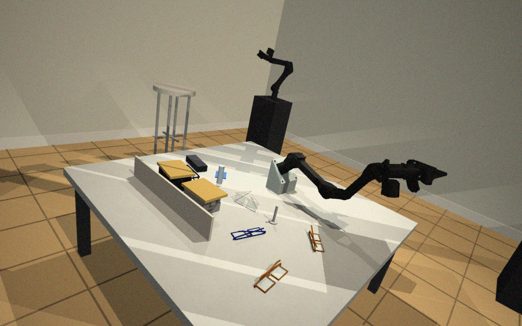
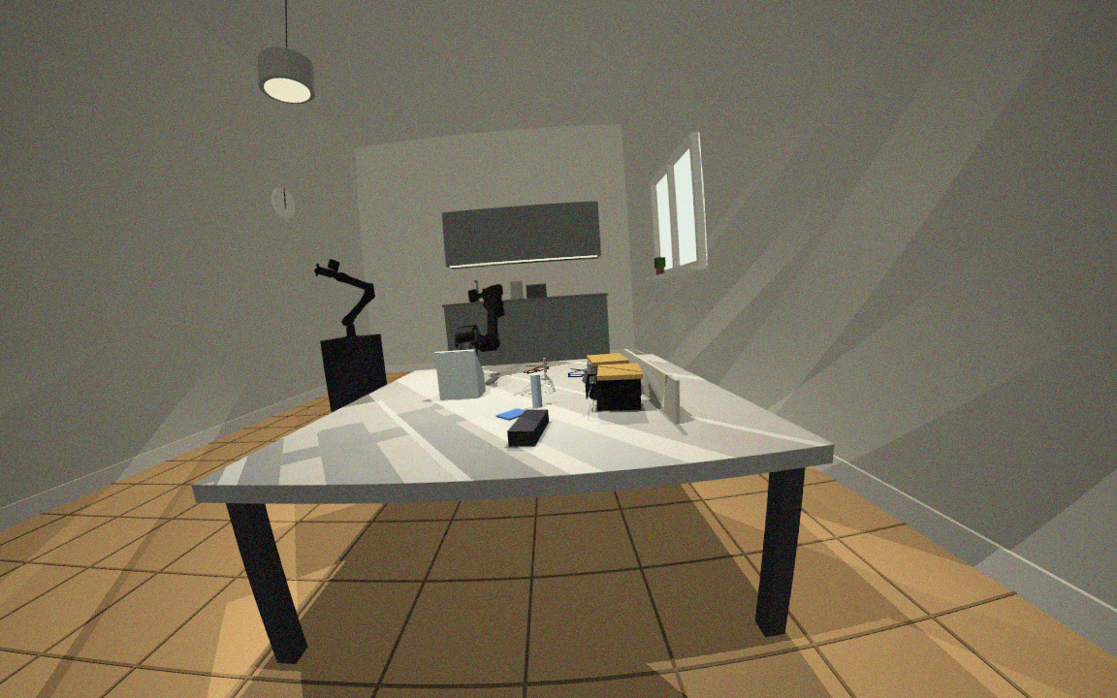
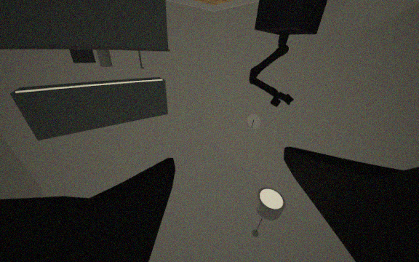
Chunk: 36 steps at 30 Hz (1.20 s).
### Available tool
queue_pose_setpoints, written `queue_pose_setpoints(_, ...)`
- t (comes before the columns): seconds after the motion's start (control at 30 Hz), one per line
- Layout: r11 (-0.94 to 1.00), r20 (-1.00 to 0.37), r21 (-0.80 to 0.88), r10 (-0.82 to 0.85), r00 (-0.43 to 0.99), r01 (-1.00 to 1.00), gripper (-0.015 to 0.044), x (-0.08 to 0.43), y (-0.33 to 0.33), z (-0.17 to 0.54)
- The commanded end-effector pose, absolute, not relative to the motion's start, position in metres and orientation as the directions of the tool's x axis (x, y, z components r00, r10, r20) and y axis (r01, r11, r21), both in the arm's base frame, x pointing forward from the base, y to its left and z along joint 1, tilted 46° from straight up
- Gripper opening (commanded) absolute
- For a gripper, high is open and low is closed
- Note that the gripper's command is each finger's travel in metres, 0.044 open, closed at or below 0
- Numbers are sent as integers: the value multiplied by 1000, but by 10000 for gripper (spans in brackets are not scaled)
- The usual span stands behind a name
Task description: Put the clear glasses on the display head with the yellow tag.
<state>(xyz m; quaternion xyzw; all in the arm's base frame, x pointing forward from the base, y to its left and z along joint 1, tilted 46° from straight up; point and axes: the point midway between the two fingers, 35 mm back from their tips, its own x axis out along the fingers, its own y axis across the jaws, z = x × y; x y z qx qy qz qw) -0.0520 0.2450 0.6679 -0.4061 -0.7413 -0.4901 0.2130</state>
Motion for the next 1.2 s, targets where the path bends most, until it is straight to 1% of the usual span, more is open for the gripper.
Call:
queue_pose_setpoints(0.0, 190, 714, 554, 393, -579, 811, 426, -52, 245, 668)
queue_pose_setpoints(0.03, 190, 714, 554, 393, -579, 811, 440, -52, 245, 668)
queue_pose_setpoints(0.23, 190, 714, 554, 393, -579, 811, 440, -52, 245, 668)
queue_pose_setpoints(0.33, 132, 745, 570, 334, -577, 811, 361, -60, 222, 678)
queue_pose_setpoints(0.53, -86, 839, 544, 85, -538, 835, 204, -77, 128, 710)
queue_pose_setpoints(0.67, -199, 889, 436, -55, -454, 878, 99, -71, 74, 719)
queue_pose_setpoints(0.8, -295, 900, 293, -237, -367, 909, 0, -60, 5, 725)
queue_pose_setpoints(0.93, -335, 879, 115, -403, -253, 935, 0, -38, -61, 722)
queue_pose_setpoints(1.17, -280, 794, -172, -607, -35, 944, 0, 14, -147, 703)
